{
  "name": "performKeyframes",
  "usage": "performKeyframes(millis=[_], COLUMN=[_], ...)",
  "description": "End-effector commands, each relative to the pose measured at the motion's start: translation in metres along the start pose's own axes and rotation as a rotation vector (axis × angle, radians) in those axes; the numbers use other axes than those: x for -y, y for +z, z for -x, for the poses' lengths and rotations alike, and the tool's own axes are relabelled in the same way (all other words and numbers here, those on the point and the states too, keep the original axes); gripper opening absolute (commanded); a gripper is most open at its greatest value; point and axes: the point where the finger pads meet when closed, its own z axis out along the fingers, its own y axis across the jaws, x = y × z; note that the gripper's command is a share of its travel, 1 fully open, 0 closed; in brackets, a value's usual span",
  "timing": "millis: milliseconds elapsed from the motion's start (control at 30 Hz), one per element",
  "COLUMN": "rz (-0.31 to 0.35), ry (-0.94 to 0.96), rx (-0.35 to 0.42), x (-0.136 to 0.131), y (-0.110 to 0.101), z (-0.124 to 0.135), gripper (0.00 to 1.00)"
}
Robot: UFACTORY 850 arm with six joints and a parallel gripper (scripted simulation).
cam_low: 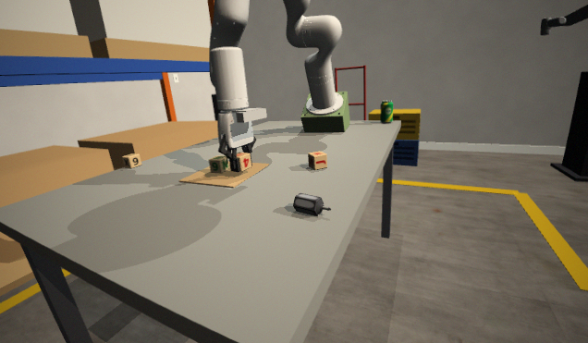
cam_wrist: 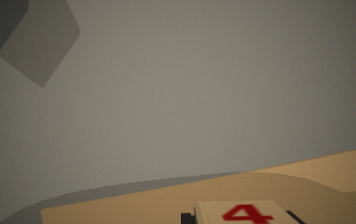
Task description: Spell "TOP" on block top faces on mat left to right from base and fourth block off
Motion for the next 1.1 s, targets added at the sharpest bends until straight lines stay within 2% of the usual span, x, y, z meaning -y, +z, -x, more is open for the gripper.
performKeyframes(millis=[0,1067], rz=[0.003,0.003], ry=[0.000,0.000], rx=[-0.004,-0.004], x=[-0.0010,-0.0010], y=[0.0088,0.0137], z=[-0.0002,-0.0003], gripper=[0.44,0.44])
